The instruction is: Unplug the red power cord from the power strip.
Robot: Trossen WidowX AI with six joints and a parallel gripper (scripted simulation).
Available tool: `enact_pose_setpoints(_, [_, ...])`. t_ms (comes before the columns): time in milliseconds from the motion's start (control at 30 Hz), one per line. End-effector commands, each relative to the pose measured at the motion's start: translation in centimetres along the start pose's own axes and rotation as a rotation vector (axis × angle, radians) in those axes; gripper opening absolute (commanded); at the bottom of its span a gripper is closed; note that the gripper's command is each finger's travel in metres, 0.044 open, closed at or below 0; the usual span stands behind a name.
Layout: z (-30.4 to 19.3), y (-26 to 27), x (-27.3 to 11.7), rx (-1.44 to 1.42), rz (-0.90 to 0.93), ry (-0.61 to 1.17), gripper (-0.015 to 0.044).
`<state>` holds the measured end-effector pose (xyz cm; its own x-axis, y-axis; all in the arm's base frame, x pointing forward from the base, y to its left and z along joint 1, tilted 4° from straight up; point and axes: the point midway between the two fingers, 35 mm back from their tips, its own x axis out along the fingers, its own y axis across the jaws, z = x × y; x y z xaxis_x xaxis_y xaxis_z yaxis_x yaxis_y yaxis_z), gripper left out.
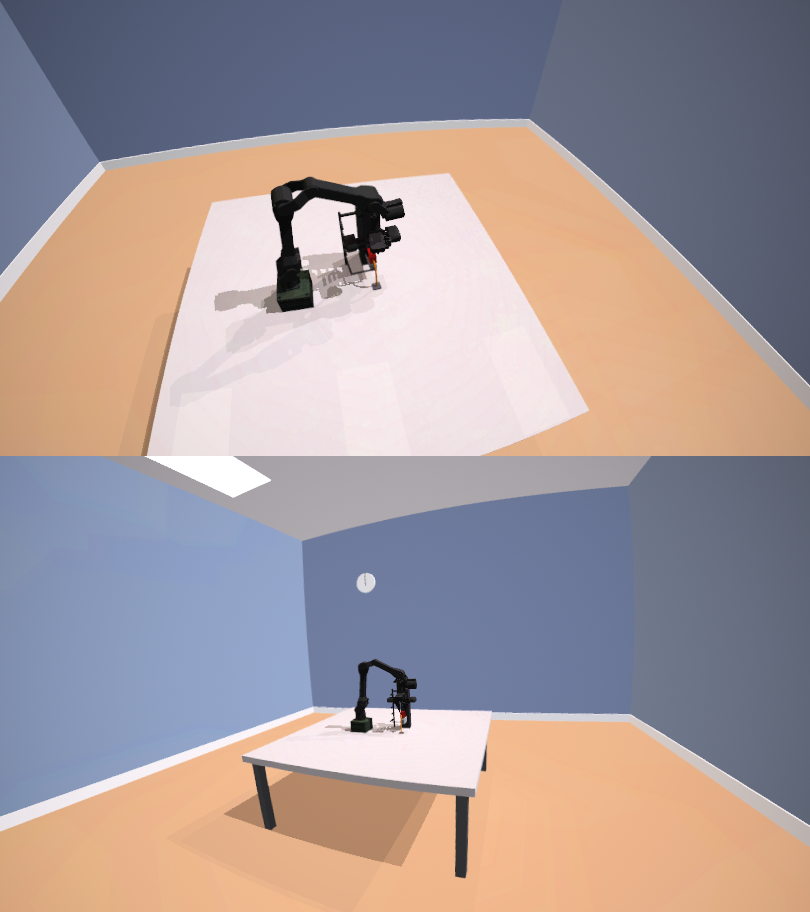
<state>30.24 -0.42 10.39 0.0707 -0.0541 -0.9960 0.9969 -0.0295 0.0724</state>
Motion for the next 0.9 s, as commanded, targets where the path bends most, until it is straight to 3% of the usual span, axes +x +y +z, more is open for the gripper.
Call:
enact_pose_setpoints(0, [-0.04,-0.10,0.47,0.005,-0.002,-0.003,0.0160])
enact_pose_setpoints(400, [-0.04,-0.11,1.20,0.005,-0.002,-0.003,0.0160])
enact_pose_setpoints(533, [-0.08,0.03,0.96,0.000,0.003,0.000,0.0055])
enact_pose_setpoints(867, [0.00,0.03,0.96,0.000,0.002,0.000,0.0000])
